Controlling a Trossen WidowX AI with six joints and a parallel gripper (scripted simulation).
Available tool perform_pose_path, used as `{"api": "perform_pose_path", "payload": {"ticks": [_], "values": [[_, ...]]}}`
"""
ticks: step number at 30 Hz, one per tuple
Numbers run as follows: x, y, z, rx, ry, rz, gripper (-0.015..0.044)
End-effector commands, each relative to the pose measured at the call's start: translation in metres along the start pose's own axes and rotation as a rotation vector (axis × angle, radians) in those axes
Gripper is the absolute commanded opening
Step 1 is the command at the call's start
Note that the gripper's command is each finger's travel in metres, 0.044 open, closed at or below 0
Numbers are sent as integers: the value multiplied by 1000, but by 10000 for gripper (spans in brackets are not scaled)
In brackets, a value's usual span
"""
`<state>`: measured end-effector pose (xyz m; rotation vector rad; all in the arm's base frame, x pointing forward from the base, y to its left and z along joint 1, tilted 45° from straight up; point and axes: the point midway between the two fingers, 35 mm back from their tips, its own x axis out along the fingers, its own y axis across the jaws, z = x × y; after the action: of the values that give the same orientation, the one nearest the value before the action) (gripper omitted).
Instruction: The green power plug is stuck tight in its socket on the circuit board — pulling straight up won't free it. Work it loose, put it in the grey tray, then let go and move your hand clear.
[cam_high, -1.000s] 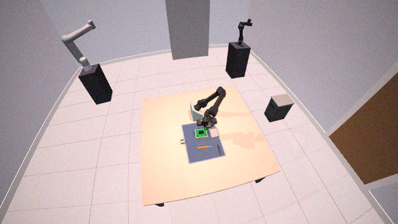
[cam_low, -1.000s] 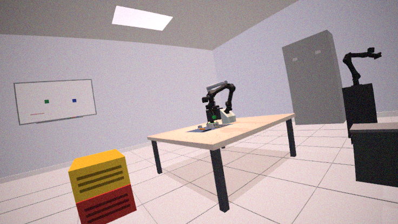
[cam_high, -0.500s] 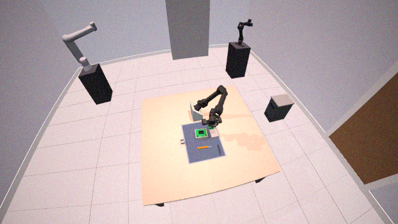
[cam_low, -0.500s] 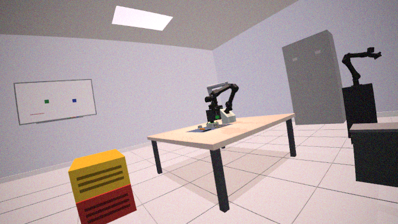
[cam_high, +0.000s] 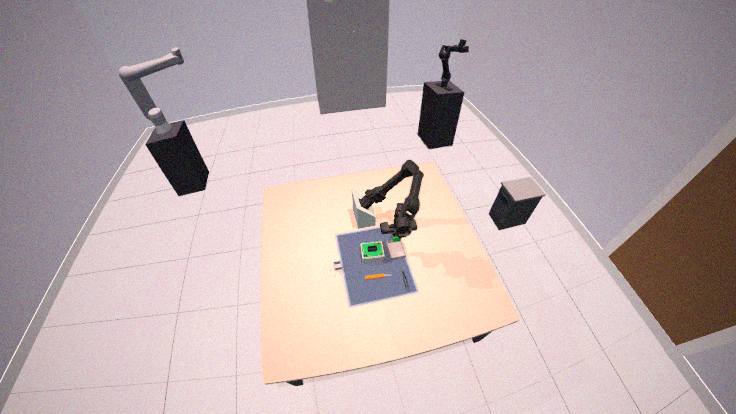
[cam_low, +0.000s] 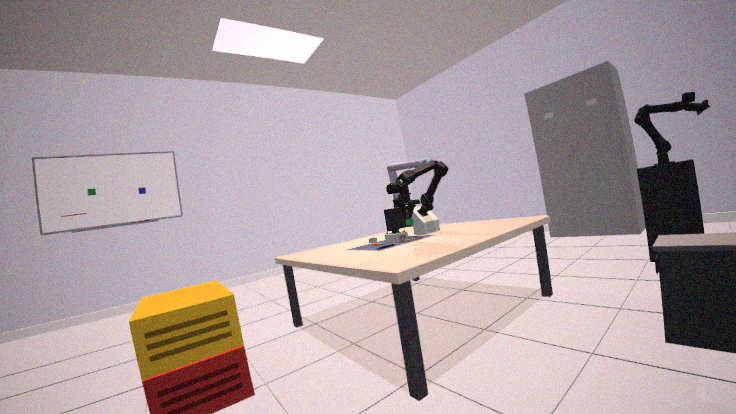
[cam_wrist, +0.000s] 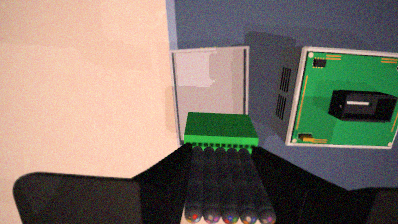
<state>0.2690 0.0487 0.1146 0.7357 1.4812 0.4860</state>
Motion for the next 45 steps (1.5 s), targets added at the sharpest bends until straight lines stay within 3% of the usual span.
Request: {"api": "perform_pose_path", "payload": {"ticks": [1,12,45], "values": [[-1,3,1,2,-3,3,0],[33,3,1,2,-3,4,0],[72,3,3,1,-4,3,0]]}}
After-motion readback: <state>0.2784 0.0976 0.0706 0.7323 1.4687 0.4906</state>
